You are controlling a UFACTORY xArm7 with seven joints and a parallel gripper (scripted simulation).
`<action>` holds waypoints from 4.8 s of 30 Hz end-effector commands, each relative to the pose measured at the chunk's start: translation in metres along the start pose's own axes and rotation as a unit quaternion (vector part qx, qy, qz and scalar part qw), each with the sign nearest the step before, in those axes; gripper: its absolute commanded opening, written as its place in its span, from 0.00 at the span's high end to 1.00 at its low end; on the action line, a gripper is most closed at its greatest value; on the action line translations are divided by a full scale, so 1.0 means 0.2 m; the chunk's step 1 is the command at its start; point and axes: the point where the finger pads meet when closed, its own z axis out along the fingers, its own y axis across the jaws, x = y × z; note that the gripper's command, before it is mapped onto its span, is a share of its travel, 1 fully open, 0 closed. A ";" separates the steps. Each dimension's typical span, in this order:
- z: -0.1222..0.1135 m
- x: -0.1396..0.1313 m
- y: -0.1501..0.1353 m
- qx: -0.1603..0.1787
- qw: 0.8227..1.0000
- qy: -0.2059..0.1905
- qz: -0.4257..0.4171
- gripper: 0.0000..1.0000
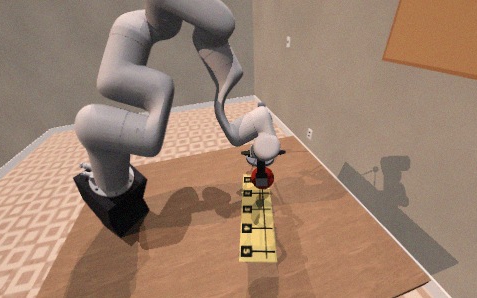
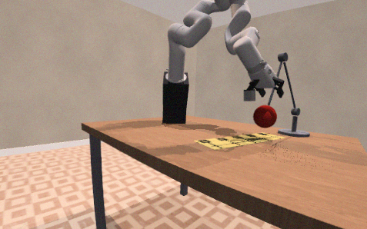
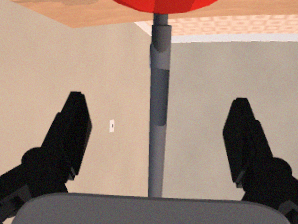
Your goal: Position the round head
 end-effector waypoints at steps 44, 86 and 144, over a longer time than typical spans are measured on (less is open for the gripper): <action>-0.59 0.00 0.00 0.001 1.000 -0.001 0.000 0.00; -0.64 0.00 0.00 0.002 1.000 -0.002 0.000 0.00; -0.39 -0.08 0.00 0.003 0.996 0.089 -0.001 0.00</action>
